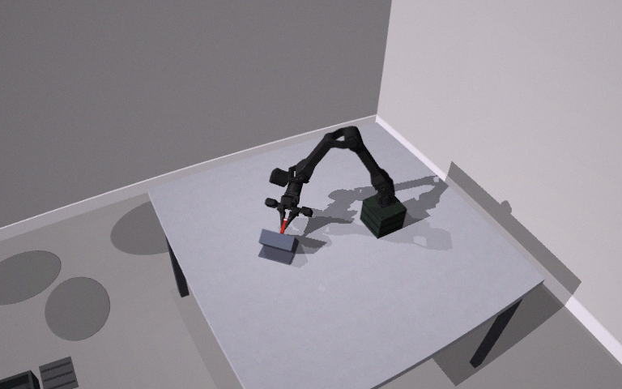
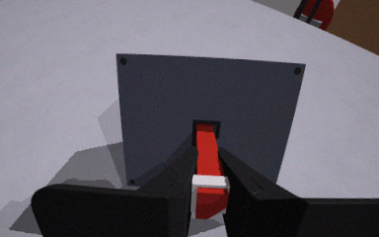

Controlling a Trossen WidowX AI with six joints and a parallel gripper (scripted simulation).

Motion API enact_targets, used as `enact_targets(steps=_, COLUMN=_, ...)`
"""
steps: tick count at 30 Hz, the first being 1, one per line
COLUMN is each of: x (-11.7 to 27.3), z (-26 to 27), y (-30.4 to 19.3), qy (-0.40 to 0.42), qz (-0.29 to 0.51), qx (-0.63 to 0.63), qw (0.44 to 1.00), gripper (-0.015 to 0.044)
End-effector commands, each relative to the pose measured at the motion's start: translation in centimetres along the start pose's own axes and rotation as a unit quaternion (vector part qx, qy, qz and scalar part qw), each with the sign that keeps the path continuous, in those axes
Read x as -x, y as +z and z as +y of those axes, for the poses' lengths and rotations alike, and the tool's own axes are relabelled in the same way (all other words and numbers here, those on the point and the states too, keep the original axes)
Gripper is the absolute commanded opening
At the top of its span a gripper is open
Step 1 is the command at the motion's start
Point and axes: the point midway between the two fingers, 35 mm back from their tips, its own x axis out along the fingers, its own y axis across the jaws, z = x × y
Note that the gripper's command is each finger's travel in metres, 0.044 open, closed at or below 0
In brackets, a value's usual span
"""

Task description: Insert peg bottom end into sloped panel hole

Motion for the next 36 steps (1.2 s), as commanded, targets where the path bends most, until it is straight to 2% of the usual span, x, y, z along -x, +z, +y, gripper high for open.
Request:
enact_targets(steps=1, x=-0.3, z=-0.2, y=0.0, qy=-0.002, qz=0.001, qx=0.000, qw=1.000, gripper=0.0000)
enact_targets(steps=30, x=-1.2, z=-0.1, y=0.1, qy=0.001, qz=0.000, qx=0.000, qw=1.000, gripper=0.0000)
enact_targets(steps=36, x=-1.2, z=-0.1, y=0.1, qy=0.001, qz=0.000, qx=0.000, qw=1.000, gripper=0.0157)
